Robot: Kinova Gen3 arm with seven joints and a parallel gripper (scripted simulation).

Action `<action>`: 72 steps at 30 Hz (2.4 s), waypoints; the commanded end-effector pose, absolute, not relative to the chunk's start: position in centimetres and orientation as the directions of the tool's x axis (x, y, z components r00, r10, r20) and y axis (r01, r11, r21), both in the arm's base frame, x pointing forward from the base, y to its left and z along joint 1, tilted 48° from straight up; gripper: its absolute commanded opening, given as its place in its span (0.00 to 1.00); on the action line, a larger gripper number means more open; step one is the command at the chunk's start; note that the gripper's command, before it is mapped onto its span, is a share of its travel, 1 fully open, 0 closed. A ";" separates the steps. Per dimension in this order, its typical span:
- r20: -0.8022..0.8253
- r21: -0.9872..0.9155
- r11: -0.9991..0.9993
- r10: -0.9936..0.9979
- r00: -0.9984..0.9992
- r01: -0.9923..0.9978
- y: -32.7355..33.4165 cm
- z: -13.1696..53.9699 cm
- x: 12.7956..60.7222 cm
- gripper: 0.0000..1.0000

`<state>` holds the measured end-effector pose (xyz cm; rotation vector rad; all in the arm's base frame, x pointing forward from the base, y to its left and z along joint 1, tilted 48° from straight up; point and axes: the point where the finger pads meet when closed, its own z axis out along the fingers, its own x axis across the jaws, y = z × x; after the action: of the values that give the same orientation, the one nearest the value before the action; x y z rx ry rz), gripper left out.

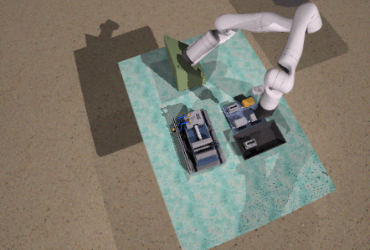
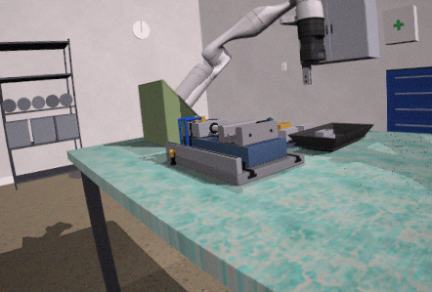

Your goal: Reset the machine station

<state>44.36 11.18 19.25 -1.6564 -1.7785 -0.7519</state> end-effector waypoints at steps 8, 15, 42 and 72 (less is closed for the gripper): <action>0.744 0.004 0.054 0.667 -0.039 0.999 10.3 19.9 44.4 0.00; 0.742 0.007 0.054 0.669 -0.042 0.998 10.2 20.0 44.8 0.00; 0.741 -0.005 0.045 0.671 -0.026 0.999 11.6 20.8 59.9 0.00; 0.743 -0.001 0.056 0.668 -0.037 0.998 12.7 19.9 60.4 0.00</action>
<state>60.36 12.19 20.07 -1.6683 -1.7739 -0.7396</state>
